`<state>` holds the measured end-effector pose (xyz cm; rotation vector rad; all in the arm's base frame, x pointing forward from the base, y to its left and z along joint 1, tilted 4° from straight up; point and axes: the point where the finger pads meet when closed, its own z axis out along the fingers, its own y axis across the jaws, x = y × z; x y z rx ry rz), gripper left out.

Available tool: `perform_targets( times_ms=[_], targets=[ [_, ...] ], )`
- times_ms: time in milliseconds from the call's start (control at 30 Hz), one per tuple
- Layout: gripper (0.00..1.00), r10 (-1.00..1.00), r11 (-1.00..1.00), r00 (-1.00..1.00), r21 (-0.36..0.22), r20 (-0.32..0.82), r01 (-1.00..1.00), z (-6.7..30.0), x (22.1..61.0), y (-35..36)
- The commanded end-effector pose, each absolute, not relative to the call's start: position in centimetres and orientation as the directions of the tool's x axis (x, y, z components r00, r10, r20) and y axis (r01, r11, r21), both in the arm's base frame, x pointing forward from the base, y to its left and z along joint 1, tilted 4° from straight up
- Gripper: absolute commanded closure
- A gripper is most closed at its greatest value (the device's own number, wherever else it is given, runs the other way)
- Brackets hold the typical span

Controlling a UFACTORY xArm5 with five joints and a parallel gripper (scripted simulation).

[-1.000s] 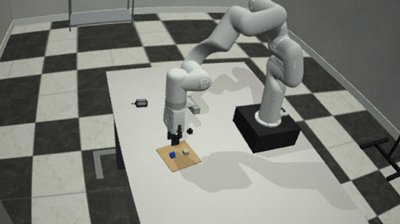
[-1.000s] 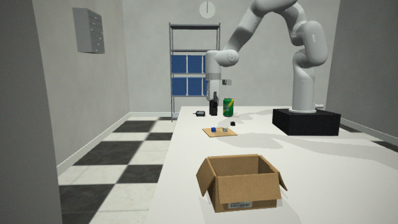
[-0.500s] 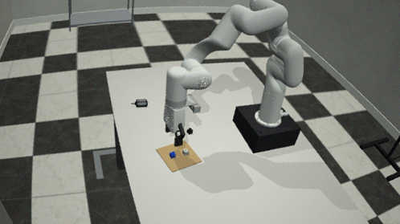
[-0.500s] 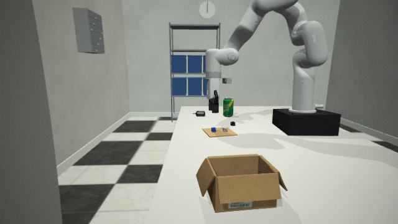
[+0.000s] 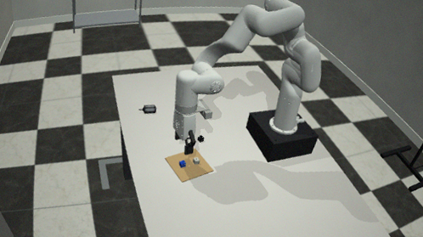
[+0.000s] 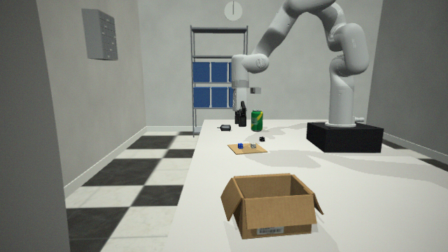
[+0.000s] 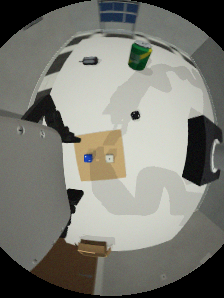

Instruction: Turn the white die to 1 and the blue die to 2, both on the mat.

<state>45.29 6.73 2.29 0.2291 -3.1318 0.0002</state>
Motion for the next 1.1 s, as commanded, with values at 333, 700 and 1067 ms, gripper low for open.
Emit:
perform_targets(
  times_ms=[333, 700, 1067],
  targets=[
    [0.00, -0.146, 0.989, -0.989, 0.000, -0.003, -0.146, 7.0, 45.4, 7.1],
    [0.00, -0.146, 0.989, -0.989, 0.000, -0.002, -0.146, 10.5, 45.3, 7.4],
    [0.00, -0.146, 0.989, -0.989, 0.000, -0.002, -0.146, 10.6, 45.3, 7.4]
  ],
)
